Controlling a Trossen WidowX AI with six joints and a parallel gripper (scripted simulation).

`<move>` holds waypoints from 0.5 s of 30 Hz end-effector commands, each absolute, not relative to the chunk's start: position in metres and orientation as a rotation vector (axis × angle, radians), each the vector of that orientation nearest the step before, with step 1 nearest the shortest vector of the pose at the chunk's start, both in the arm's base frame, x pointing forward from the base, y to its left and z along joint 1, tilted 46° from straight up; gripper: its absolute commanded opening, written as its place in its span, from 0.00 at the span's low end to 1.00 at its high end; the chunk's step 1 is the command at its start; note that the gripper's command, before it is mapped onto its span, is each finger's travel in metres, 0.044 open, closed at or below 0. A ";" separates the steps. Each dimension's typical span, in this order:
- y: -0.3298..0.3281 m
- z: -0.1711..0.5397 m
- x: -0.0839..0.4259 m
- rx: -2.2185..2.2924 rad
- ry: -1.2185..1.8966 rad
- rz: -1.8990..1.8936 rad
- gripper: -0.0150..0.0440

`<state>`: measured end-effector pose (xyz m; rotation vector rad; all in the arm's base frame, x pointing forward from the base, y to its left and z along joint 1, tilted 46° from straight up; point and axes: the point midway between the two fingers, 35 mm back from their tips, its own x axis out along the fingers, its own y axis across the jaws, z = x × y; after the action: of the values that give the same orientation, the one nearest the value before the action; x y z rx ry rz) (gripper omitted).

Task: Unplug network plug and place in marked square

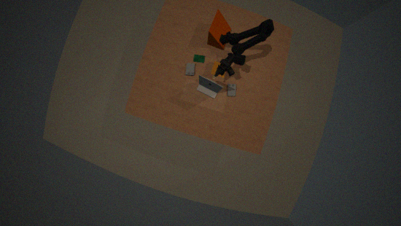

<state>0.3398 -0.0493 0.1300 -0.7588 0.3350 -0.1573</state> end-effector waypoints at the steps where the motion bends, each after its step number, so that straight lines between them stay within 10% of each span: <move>1: -0.049 0.130 0.337 -0.757 0.338 -0.159 0.25; 15: -0.048 0.130 0.332 -0.757 0.338 -0.159 0.25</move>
<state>0.3340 -0.0483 0.1307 -0.7597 0.3357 -0.1569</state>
